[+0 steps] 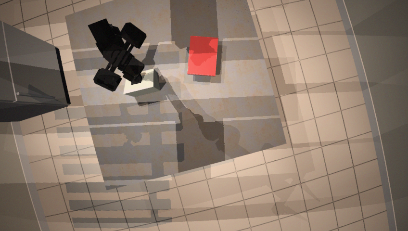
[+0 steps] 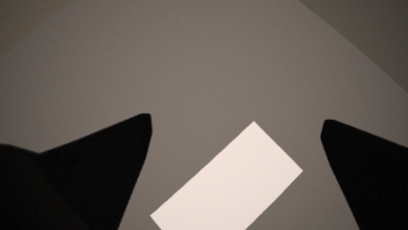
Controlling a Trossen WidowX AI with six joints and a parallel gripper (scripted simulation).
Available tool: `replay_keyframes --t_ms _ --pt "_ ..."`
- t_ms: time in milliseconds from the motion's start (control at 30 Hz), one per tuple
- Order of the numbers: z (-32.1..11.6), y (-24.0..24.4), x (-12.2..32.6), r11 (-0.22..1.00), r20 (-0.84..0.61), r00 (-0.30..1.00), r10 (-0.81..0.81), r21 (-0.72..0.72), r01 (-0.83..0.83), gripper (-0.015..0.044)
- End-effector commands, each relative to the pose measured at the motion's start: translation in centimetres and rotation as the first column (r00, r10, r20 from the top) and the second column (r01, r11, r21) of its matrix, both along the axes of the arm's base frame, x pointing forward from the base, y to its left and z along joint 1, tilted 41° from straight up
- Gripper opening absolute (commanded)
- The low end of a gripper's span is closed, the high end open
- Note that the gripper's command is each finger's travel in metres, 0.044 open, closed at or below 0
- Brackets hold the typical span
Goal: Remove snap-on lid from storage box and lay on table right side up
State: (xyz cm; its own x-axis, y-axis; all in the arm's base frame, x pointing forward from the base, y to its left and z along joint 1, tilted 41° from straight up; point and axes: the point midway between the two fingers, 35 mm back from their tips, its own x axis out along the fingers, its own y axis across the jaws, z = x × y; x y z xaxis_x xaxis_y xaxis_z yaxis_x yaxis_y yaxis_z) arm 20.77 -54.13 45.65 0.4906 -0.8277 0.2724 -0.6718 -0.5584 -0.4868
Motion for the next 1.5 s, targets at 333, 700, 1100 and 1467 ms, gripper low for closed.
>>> replay_keyframes --t_ms 333,700,1100,1467 --pt "-4.0 8.7 9.5 0.737 0.614 0.776 0.143 0.457 -0.498 0.0235" --pt "-7.7 17.2 14.4 0.340 0.811 0.579 -0.086 0.570 -0.748 0.0235" --pt "-13.6 30.0 17.8 -0.240 0.511 0.376 -0.773 0.312 -0.919 0.0235" --pt "-17.9 38.5 17.4 -0.331 -0.085 0.327 -0.941 0.038 -0.943 0.0235"
